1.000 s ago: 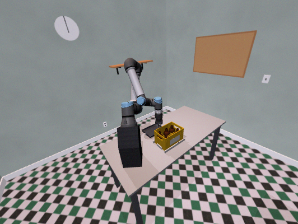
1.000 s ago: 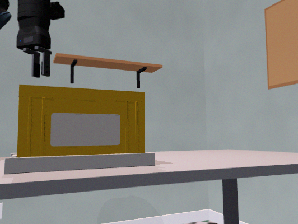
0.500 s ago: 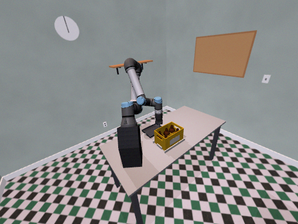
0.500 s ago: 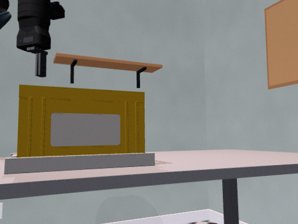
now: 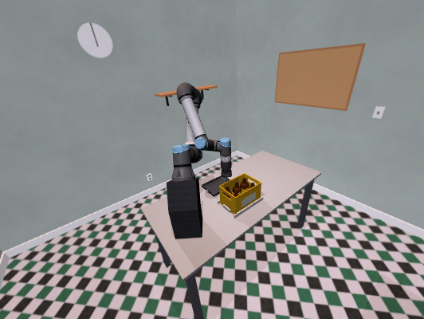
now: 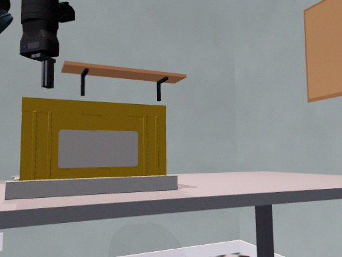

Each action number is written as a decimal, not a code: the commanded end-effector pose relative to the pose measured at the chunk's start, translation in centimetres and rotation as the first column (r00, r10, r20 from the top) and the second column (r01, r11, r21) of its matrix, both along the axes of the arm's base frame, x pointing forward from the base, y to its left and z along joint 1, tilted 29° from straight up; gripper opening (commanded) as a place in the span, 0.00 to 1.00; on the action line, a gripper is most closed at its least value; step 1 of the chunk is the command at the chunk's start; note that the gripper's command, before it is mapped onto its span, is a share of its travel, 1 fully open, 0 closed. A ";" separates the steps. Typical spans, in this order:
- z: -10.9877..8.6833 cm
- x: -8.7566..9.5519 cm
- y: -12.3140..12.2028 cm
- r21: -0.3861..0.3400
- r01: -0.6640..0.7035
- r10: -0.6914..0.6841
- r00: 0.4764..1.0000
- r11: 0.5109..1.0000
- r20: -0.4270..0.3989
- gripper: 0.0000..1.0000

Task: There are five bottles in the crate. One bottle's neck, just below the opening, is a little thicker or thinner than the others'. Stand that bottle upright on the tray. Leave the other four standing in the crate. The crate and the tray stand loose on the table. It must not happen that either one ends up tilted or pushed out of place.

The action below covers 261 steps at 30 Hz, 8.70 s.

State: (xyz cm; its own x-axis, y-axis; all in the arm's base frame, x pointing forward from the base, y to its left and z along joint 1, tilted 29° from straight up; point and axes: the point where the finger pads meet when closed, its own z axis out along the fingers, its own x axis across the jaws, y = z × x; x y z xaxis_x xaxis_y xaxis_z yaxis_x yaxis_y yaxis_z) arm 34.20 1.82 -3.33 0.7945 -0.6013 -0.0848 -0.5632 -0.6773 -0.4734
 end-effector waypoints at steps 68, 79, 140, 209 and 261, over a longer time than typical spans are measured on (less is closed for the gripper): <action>4.8 17.4 0.8 0.000 0.000 0.000 1.000 1.000 0.002 1.00; 4.7 17.4 0.8 0.000 0.000 0.000 1.000 1.000 0.001 1.00; 1.0 18.5 2.5 0.000 0.000 0.000 1.000 1.000 0.001 1.00; -1.1 19.0 3.5 0.000 0.000 0.000 1.000 1.000 0.001 1.00; -2.4 19.4 4.1 0.000 0.000 0.000 1.000 1.000 0.001 1.00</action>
State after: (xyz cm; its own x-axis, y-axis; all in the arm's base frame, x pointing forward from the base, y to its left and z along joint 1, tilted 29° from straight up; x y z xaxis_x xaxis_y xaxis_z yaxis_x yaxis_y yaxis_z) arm 53.54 5.98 -5.77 0.7946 -0.6011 -0.0851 -0.5632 -0.6774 -0.4732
